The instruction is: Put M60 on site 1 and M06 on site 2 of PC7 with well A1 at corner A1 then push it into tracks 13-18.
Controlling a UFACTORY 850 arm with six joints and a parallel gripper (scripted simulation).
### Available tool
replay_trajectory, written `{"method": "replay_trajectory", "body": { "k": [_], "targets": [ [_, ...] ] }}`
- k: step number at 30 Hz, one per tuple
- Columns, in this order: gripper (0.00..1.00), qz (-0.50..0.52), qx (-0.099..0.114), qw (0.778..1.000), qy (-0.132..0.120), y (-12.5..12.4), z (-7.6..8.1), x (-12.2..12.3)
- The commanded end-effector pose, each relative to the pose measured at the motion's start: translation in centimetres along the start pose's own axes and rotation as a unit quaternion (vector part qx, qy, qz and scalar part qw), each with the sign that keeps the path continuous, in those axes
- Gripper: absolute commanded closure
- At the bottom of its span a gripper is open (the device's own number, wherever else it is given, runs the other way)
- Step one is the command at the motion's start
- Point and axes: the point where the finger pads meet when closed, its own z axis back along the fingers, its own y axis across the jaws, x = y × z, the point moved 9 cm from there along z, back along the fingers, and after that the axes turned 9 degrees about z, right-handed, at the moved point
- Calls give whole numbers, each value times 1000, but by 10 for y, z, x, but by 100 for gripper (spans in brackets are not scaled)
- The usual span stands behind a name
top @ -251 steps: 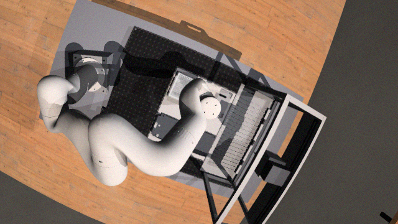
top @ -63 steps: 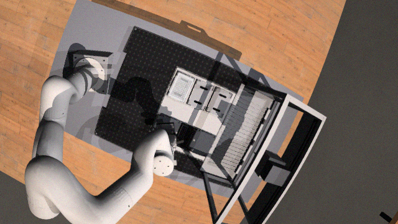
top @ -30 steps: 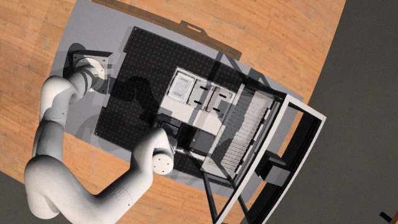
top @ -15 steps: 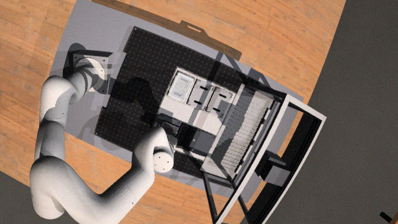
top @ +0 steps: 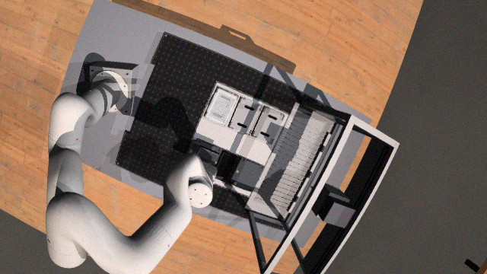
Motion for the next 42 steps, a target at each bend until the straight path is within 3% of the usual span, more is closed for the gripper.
{"method": "replay_trajectory", "body": {
  "k": [1, 29, 42],
  "targets": [
    [100, 0, -1, 1000, 1, -1, -6, 0],
    [100, 0, -1, 1000, 1, -1, -49, 0],
    [100, 0, -1, 1000, 1, -1, -58, 0]
  ]
}}
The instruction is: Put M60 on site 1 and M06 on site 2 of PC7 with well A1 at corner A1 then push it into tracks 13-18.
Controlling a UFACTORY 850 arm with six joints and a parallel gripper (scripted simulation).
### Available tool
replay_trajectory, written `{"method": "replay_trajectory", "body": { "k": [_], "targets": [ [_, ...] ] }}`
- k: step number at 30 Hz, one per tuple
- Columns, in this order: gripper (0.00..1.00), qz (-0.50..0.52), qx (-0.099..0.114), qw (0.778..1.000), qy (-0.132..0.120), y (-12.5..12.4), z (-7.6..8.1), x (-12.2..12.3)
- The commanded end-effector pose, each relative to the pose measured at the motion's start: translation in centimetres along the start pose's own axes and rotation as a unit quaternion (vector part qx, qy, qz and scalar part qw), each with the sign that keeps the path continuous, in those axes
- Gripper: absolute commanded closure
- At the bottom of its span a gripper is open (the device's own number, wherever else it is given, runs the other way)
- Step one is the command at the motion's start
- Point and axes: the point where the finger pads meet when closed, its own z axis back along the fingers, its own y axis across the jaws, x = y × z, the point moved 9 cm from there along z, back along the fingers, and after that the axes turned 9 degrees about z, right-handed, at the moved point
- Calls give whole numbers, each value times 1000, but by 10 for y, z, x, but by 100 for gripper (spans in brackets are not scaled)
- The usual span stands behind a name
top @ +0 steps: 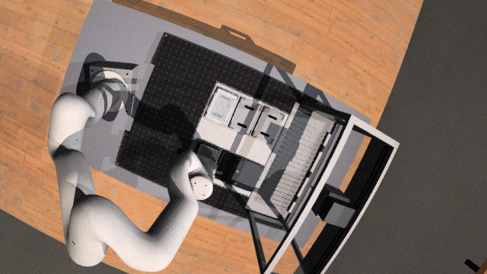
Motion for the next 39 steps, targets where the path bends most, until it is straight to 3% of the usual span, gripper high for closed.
{"method": "replay_trajectory", "body": {
  "k": [1, 39],
  "targets": [
    [100, 0, -1, 1000, 0, -1, 0, 0],
    [100, 0, -1, 1000, 0, -1, -10, 0]
  ]
}}
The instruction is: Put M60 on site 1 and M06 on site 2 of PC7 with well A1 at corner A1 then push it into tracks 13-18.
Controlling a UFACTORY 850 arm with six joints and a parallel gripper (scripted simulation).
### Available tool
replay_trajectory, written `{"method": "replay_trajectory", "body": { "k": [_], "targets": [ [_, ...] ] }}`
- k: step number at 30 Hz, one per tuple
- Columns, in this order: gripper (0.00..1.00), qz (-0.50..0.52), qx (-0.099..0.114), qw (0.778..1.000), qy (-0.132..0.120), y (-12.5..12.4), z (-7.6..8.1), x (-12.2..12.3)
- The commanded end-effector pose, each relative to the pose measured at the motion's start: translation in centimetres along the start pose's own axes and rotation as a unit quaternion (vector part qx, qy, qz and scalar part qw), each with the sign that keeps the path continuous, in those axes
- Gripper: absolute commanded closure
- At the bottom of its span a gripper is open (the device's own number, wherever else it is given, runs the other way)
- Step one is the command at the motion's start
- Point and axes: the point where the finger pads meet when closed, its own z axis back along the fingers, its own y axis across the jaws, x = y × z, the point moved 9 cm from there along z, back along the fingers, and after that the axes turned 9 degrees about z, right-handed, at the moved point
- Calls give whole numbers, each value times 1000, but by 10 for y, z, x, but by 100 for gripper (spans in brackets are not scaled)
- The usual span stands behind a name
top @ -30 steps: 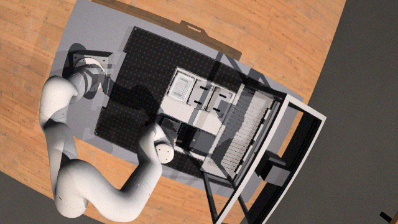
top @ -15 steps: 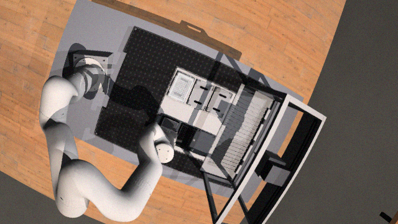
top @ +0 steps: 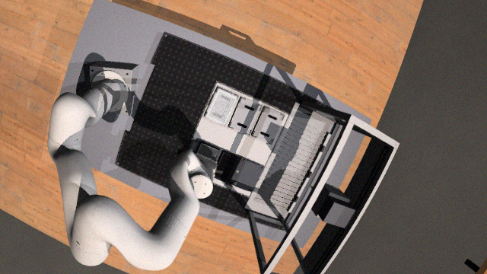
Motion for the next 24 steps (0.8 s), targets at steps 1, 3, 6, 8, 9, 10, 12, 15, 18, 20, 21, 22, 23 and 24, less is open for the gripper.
{"method": "replay_trajectory", "body": {
  "k": [1, 3, 6, 8, 9, 10, 12, 15, 18, 20, 21, 22, 23, 24],
  "targets": [
    [100, 0, -1, 1000, 0, -1, 1, 0],
    [100, 0, -1, 1000, 0, -1, 1, 0],
    [100, 0, -1, 1000, 0, -1, 1, 0],
    [100, 0, -1, 1000, 0, -1, 1, 0],
    [100, 0, -1, 1000, 0, -1, 1, 0],
    [100, 0, -1, 1000, 0, -1, 1, 0],
    [0, 0, -1, 1000, 0, -1, 0, 0],
    [0, 0, -1, 1000, 0, -1, 0, 0],
    [0, 0, -1, 1000, 0, -1, 0, 0],
    [0, 0, -1, 1000, 0, -1, 0, 0],
    [0, 0, -1, 1000, 0, -1, 0, 0],
    [0, 0, -1, 1000, 0, -1, 0, 0],
    [0, 0, -1, 1000, 0, -1, 0, 0],
    [0, 0, -1, 1000, 0, -1, 0, 0]
  ]
}}
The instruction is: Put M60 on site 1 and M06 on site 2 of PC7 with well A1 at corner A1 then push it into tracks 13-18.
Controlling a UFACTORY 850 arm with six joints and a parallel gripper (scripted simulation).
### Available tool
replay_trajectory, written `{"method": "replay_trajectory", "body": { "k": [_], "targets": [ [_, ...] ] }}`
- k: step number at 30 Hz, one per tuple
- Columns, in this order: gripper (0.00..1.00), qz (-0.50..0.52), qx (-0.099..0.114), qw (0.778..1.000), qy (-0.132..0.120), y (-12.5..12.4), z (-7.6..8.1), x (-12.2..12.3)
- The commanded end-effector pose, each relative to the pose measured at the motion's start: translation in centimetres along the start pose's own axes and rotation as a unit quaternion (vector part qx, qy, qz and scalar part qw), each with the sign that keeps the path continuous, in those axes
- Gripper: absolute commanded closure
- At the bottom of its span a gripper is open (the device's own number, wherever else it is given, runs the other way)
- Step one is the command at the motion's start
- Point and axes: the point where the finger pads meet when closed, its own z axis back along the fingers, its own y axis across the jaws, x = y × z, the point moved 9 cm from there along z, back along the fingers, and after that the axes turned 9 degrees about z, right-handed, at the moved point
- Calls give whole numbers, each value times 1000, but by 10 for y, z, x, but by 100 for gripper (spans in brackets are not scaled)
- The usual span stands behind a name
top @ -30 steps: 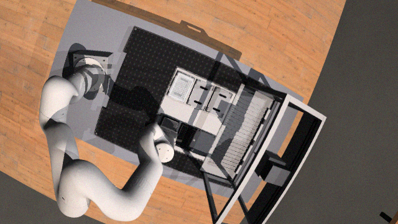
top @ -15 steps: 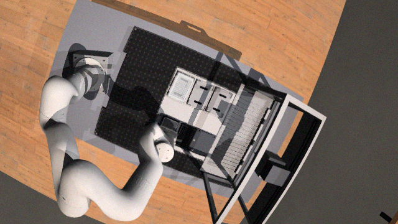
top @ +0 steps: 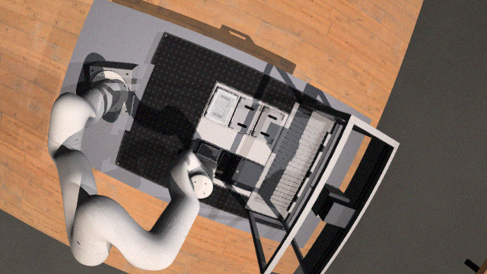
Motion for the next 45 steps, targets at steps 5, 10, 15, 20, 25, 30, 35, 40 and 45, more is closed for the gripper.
{"method": "replay_trajectory", "body": {
  "k": [5, 10, 15, 20, 25, 30, 35, 40, 45],
  "targets": [
    [0, 0, -1, 1000, 0, -1, 1, 0],
    [0, 0, -1, 1000, 0, -1, 1, 0],
    [0, 0, -1, 1000, 0, -1, 1, 0],
    [0, 0, -1, 1000, 0, -1, 1, 0],
    [0, 0, -1, 1000, 0, -1, 6, 0],
    [0, 0, -1, 1000, 0, -1, 11, 0],
    [0, 0, -1, 1000, 0, -1, 19, 0],
    [0, 0, -1, 1000, 0, -1, 27, 0],
    [0, 0, -1, 1000, 0, -1, 32, 0]
  ]
}}
